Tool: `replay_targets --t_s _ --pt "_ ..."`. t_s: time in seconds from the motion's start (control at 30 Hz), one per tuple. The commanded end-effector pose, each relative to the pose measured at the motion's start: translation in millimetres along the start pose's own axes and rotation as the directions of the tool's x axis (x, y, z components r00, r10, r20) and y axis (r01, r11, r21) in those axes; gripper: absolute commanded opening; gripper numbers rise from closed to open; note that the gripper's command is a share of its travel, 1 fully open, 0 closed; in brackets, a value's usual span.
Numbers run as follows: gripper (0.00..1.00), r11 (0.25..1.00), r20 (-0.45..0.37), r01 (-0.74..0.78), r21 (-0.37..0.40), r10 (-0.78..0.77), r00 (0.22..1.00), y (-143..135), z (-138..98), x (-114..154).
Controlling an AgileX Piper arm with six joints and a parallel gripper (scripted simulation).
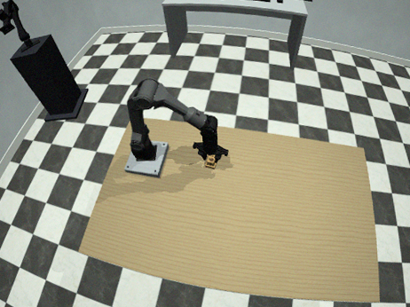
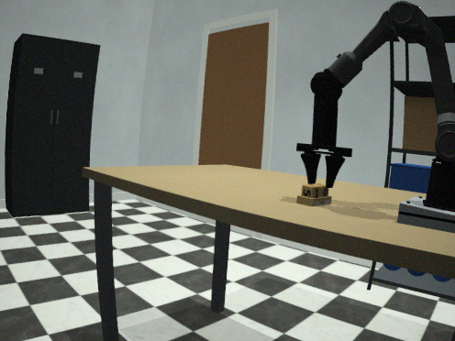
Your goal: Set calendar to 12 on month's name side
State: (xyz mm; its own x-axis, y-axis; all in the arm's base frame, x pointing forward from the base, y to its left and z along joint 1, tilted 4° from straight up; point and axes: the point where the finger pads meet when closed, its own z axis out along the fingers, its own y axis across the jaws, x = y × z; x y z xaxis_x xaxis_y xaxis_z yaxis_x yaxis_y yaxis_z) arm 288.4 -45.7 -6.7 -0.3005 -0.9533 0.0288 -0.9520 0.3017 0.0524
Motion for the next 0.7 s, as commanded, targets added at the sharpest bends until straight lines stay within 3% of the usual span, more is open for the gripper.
replay_targets --t_s 0.0,0.67 --pt "0.64 1.0 -0.002 -0.001 -0.005 0.001 1.0 1 5 1" --pt "0.64 1.0 -0.001 -0.001 -0.004 0.001 1.0 1 19 1"
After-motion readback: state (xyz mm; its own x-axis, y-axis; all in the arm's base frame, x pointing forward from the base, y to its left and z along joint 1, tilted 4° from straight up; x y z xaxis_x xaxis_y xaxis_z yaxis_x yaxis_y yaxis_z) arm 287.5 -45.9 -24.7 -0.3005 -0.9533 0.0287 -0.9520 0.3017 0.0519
